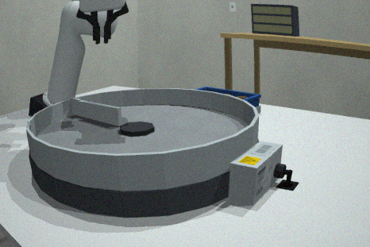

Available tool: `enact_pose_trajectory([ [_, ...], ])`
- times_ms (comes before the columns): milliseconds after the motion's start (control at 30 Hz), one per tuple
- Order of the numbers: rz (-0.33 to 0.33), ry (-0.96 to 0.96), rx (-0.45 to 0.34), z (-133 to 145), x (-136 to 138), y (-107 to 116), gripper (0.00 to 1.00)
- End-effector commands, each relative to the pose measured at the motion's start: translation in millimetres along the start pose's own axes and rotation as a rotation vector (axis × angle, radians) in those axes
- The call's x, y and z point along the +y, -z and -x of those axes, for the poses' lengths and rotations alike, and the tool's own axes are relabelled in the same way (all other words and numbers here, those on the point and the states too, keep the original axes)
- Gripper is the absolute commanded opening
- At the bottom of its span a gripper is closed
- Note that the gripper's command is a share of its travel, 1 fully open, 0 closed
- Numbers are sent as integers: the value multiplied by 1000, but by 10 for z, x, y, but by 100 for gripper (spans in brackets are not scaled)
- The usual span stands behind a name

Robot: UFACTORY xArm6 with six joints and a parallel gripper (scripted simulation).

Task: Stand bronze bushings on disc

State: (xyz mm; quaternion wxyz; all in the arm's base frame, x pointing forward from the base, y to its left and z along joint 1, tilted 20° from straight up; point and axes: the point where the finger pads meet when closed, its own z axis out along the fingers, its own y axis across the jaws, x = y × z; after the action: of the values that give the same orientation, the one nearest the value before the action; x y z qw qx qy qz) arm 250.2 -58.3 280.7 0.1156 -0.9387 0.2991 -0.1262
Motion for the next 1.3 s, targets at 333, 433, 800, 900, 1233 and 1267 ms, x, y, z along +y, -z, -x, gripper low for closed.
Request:
enact_pose_trajectory([
  [333, -1, 1, 3, -8, -4, 12, 17],
  [433, -1, 1, 3, -8, -4, 12, 17],
  [800, -1, 1, 3, -8, -4, 12, 17],
  [900, -1, 1, 3, -8, -4, 12, 17],
  [1233, -1, 1, 3, -8, -4, 12, 17],
  [1267, -1, 1, 3, -8, -4, 12, 17],
])
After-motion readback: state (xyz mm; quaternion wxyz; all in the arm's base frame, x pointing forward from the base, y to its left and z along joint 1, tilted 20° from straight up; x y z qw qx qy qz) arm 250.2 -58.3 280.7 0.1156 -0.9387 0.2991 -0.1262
